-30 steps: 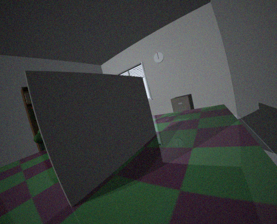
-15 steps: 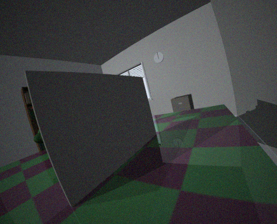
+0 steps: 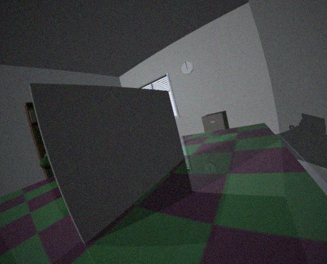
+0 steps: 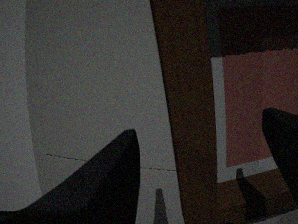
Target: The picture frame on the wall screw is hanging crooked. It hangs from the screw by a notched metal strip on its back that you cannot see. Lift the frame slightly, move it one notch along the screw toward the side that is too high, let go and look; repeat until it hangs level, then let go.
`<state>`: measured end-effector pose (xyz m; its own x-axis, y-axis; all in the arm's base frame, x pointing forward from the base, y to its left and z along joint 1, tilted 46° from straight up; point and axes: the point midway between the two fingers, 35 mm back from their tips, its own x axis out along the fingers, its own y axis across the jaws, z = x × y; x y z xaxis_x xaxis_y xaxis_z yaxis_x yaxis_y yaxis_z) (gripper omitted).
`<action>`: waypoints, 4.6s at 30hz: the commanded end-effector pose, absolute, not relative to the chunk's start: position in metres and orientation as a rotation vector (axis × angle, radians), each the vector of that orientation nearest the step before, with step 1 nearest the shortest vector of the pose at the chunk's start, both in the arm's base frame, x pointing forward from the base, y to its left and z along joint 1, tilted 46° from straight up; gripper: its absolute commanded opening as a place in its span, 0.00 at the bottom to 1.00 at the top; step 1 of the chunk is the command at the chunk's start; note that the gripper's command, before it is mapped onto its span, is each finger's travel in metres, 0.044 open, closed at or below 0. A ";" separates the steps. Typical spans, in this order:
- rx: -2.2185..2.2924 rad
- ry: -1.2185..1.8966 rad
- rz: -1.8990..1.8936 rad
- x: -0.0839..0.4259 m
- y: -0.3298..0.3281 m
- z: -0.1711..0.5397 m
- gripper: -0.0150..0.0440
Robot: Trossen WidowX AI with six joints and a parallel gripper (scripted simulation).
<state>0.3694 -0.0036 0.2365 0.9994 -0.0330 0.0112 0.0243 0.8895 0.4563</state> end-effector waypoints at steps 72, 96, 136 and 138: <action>0.478 -0.023 -0.024 0.397 -0.003 0.238 0.25; 0.478 -0.023 -0.024 0.397 0.003 0.241 0.25; 0.478 -0.023 -0.024 0.397 0.005 0.242 0.25; 0.478 -0.023 -0.024 0.397 0.005 0.242 0.25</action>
